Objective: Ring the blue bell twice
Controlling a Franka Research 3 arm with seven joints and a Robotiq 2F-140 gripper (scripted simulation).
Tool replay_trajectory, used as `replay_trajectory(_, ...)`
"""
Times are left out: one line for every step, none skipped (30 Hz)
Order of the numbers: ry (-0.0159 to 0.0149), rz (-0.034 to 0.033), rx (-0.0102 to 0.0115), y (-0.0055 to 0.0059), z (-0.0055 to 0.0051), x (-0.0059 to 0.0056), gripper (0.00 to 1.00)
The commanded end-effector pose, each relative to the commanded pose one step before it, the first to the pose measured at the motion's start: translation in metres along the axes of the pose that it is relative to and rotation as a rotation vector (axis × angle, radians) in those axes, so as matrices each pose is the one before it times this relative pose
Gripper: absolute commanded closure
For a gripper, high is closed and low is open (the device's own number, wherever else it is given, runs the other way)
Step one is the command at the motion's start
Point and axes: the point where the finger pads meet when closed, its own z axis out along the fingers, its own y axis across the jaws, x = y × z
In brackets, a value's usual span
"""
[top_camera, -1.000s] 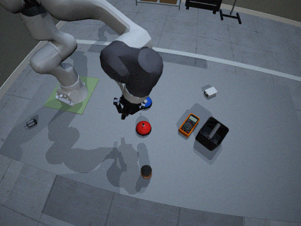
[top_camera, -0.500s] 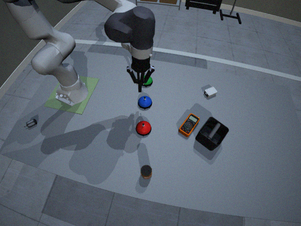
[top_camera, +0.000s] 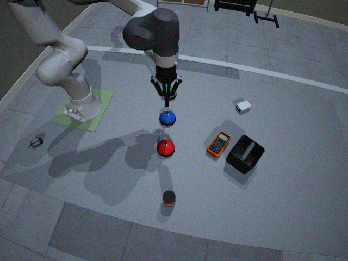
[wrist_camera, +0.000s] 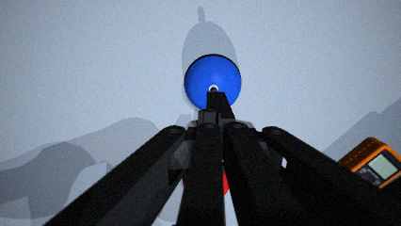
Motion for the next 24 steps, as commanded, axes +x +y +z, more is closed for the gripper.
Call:
replay_trajectory(-0.00576,0.03621,-0.01077,0.0064,0.01225,-0.00285,0.9)
replay_trajectory(0.0,0.0,0.0,0.00138,0.00395,-0.00016,0.9)
replay_trajectory(0.0,0.0,0.0,0.0,0.0,0.0,0.9)
replay_trajectory(0.0,0.0,0.0,0.0,0.0,0.0,0.9)
replay_trajectory(0.0,0.0,0.0,0.00237,0.00395,-0.00011,0.9)
replay_trajectory(0.0,0.0,0.0,0.00014,0.00395,0.00062,0.9)
replay_trajectory(0.0,0.0,0.0,-0.00034,0.00395,0.0003,0.9)
replay_trajectory(0.0,0.0,0.0,0.00031,0.00395,-0.00005,0.9)
replay_trajectory(0.0,0.0,0.0,0.00109,0.00395,-0.00023,0.9)
replay_trajectory(0.0,0.0,0.0,0.0012,0.00395,-0.00024,0.9)
replay_trajectory(0.0,0.0,0.0,0.00099,0.00395,-0.00013,0.9)
replay_trajectory(0.0,0.0,0.0,0.0007,0.00356,-0.00001,0.9)
replay_trajectory(0.00002,-0.00001,0.0,0.00052,0.00296,0.00006,0.9)
replay_trajectory(-0.00001,0.0,0.0,0.00042,0.00235,0.00005,0.9)
replay_trajectory(-0.00001,0.0,0.0,0.00016,0.00172,0.00006,0.9)
replay_trajectory(0.0,0.0,0.0,-0.00043,0.00104,0.00005,0.9)
replay_trajectory(0.0,0.0,0.0,-0.0006,0.00014,0.0001,0.9)
replay_trajectory(0.0,0.0,0.0,-0.00043,0.00013,0.00017,0.9)
replay_trajectory(0.0,0.0,0.0,-0.00064,0.00022,0.00025,0.9)
replay_trajectory(0.0,0.0,0.0,0.0,0.0,0.0,0.9)
replay_trajectory(0.0,0.0,0.0,0.0,0.0,0.0,0.9)
replay_trajectory(-0.00001,0.00002,0.0,-0.00366,0.00068,0.00098,0.9)
replay_trajectory(0.00001,-0.00002,0.0,-0.00007,0.00065,0.00029,0.9)
replay_trajectory(0.0,0.0,0.0,0.00126,0.00066,-0.00004,0.9)
